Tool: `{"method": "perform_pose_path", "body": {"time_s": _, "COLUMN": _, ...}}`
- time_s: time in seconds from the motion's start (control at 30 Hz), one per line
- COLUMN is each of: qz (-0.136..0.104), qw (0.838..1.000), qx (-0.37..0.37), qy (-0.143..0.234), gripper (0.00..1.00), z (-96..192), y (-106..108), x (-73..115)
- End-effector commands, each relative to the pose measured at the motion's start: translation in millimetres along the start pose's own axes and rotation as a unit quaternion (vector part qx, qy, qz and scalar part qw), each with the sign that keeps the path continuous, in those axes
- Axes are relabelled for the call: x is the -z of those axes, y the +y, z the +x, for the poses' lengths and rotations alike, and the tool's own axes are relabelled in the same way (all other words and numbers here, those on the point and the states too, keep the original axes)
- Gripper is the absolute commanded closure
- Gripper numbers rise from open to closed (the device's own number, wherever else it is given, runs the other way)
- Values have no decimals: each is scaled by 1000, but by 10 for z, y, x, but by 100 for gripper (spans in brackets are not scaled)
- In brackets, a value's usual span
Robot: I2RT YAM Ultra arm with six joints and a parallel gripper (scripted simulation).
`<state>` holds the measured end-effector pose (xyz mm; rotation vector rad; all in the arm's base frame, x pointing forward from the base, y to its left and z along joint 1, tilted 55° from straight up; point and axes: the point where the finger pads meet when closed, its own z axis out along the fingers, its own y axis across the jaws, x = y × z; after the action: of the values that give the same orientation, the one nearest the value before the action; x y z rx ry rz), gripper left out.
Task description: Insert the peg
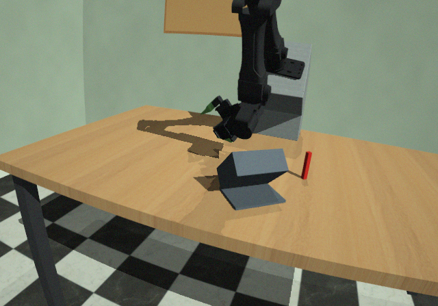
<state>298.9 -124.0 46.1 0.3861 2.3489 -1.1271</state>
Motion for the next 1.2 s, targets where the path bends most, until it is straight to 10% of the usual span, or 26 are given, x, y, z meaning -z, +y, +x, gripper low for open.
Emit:
{"method": "perform_pose_path", "body": {"time_s": 0.0, "qz": -27, "qw": 999, "qx": 17, "qy": -21, "gripper": 0, "z": -148, "y": 99, "x": 169}}
{"method": "perform_pose_path", "body": {"time_s": 0.53, "qz": -130, "qw": 981, "qx": 101, "qy": -104, "gripper": 0, "z": -379, "y": 566, "x": 837}}
{"method": "perform_pose_path", "body": {"time_s": 1.17, "qz": -250, "qw": 923, "qx": 193, "qy": -220, "gripper": 0, "z": -491, "y": 1041, "x": 1852}}
